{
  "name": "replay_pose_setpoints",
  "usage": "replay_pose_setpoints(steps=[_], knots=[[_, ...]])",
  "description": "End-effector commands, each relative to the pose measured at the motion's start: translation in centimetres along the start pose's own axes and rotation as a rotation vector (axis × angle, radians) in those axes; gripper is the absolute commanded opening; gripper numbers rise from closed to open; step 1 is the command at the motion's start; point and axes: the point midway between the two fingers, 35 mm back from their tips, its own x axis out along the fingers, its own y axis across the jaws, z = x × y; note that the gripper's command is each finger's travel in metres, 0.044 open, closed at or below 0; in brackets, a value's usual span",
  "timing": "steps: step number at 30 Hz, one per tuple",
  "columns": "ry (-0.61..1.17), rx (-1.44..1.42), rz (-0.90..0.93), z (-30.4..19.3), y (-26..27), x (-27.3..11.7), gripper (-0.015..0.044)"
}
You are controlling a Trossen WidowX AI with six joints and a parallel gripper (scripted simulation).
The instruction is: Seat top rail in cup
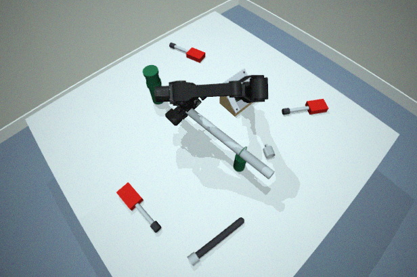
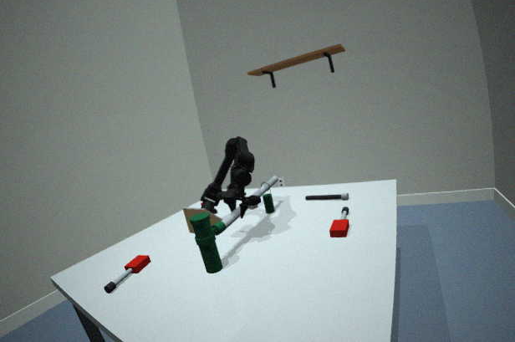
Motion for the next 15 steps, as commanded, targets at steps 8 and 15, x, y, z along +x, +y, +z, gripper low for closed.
replay_pose_setpoints(steps=[8, 15], knots=[[-0.036, 0.006, 0.034, 1.15, 0.8, -1.12, 0.0], [-0.036, 0.006, 0.034, 1.17, 0.85, -1.16, 0.0]])
